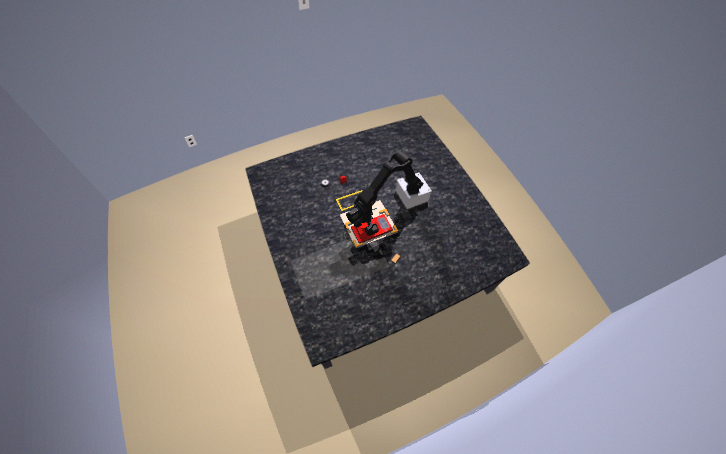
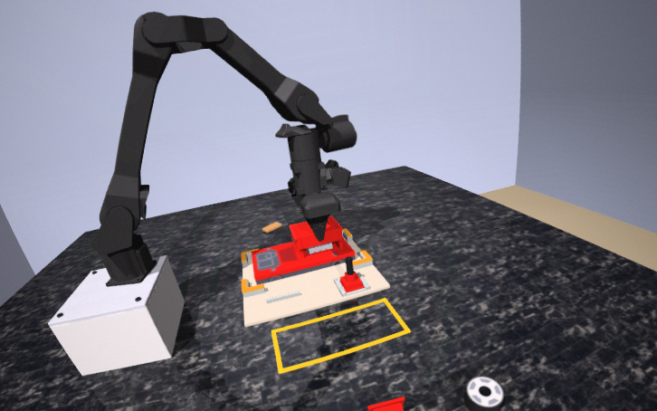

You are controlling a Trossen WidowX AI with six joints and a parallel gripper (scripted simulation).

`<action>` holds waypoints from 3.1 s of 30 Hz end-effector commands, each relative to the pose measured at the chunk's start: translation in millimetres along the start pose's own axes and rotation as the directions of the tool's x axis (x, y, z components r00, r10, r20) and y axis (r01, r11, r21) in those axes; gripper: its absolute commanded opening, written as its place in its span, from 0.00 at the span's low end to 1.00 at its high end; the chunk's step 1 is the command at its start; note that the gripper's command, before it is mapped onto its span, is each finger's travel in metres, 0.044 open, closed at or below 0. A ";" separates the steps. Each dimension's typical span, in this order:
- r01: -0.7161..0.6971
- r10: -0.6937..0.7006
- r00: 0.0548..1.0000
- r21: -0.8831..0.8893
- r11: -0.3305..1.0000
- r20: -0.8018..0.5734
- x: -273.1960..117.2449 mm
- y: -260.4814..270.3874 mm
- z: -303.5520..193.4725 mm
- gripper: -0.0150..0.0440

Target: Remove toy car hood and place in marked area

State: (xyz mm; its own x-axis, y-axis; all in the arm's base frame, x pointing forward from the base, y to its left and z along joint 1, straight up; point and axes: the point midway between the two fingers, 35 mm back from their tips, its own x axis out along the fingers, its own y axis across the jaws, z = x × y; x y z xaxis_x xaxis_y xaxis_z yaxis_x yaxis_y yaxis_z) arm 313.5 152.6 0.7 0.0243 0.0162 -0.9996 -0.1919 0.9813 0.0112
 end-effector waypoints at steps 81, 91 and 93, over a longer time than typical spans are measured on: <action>0.019 -0.019 1.000 0.000 1.000 0.006 -35.8 -228.2 -31.3 0.25; 0.019 -0.019 1.000 0.000 1.000 0.006 -27.0 -228.6 -30.8 0.25; 0.019 -0.019 1.000 0.000 1.000 0.006 -25.2 -228.7 -30.8 0.25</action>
State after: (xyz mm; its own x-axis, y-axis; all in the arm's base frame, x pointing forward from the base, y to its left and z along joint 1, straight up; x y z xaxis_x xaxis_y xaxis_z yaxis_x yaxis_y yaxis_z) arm 328.3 -78.9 27.1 0.0409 -0.0058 -0.9991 -0.1891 0.9819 -0.0134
